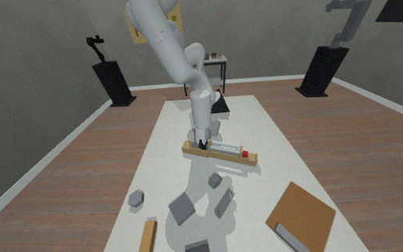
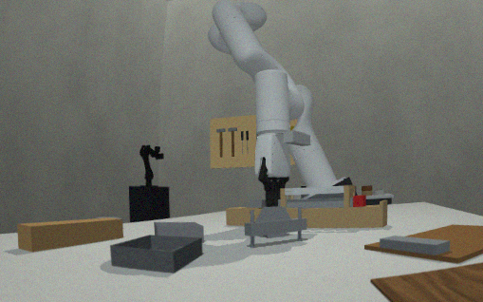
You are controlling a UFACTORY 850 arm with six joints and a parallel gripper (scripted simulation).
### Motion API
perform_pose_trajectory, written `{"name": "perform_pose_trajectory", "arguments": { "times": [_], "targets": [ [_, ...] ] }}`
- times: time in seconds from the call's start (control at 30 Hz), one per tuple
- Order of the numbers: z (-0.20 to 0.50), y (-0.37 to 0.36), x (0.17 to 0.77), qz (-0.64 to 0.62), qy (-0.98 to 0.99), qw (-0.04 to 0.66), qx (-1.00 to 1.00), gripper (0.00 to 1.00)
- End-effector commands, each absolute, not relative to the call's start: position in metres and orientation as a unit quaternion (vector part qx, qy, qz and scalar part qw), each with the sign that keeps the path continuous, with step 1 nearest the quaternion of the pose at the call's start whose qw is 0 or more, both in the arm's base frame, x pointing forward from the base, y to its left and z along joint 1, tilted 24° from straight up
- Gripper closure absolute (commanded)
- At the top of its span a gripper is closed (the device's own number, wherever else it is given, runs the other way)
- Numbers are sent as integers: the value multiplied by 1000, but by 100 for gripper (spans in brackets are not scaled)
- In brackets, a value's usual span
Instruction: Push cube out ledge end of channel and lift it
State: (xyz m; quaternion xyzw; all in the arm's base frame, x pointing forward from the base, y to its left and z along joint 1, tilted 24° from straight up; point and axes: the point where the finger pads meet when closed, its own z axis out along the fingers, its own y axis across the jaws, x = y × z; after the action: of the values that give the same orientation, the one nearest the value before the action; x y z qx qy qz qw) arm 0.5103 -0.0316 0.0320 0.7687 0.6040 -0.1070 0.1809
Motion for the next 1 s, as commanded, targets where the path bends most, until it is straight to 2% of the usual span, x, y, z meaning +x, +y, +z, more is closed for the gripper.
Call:
{"name": "perform_pose_trajectory", "arguments": {
  "times": [0.0,0.83,0.87,0.97],
  "targets": [
    [31,-28,512,-106,604,181,769,100],
    [30,-25,513,-106,604,181,769,100],
    [30,-25,513,-106,604,181,769,61],
    [30,-25,513,-106,604,181,769,61]
  ]
}}
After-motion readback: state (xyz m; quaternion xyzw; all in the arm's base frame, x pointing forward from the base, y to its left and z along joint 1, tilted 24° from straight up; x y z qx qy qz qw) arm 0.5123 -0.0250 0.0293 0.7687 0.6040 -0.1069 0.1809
